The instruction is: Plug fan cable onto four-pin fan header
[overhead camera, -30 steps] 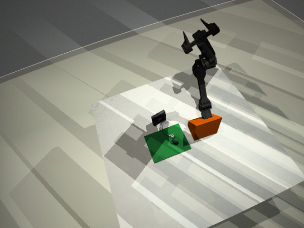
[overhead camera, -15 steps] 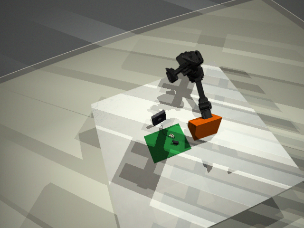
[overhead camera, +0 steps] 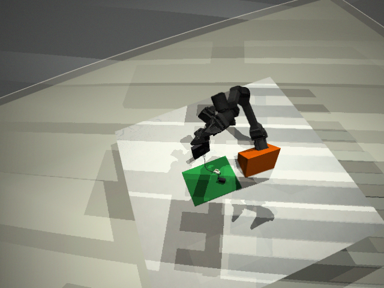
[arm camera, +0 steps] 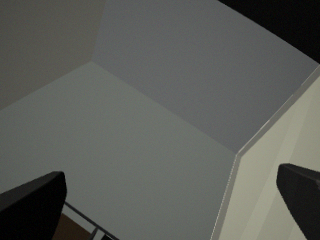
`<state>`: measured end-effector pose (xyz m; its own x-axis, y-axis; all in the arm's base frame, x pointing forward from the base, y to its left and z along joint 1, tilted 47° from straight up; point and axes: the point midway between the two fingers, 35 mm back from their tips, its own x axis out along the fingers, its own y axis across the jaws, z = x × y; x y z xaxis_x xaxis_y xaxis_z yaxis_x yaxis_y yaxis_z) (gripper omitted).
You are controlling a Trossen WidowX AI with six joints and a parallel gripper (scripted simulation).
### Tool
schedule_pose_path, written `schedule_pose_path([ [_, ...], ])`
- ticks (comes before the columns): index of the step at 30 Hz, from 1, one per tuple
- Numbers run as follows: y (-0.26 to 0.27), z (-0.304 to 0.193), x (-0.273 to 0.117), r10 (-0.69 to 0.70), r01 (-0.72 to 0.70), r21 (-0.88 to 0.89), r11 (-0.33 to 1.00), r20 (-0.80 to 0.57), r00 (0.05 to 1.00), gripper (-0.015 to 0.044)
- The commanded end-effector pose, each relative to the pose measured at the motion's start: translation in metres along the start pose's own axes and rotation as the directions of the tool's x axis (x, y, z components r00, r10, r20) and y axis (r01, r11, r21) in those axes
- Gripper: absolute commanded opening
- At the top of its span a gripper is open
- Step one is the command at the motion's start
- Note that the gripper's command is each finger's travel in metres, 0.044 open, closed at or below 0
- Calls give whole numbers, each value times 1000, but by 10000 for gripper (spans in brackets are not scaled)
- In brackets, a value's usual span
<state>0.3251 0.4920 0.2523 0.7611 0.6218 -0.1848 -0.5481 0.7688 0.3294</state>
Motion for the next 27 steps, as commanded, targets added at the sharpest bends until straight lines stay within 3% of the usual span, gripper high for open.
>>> schedule_pose_path([
  [1, -56, -36, 14, -141, 143, 5, 990, -136, 981, 440],
  [7, -148, -85, 12, -357, 378, -5, 926, -340, 870, 440],
  [13, -237, -130, -17, -539, 607, -50, 793, -521, 662, 440],
  [20, -323, -172, -81, -659, 816, -156, 556, -681, 319, 440],
  [27, -383, -198, -171, -640, 912, -327, 249, -762, -99, 440],
])
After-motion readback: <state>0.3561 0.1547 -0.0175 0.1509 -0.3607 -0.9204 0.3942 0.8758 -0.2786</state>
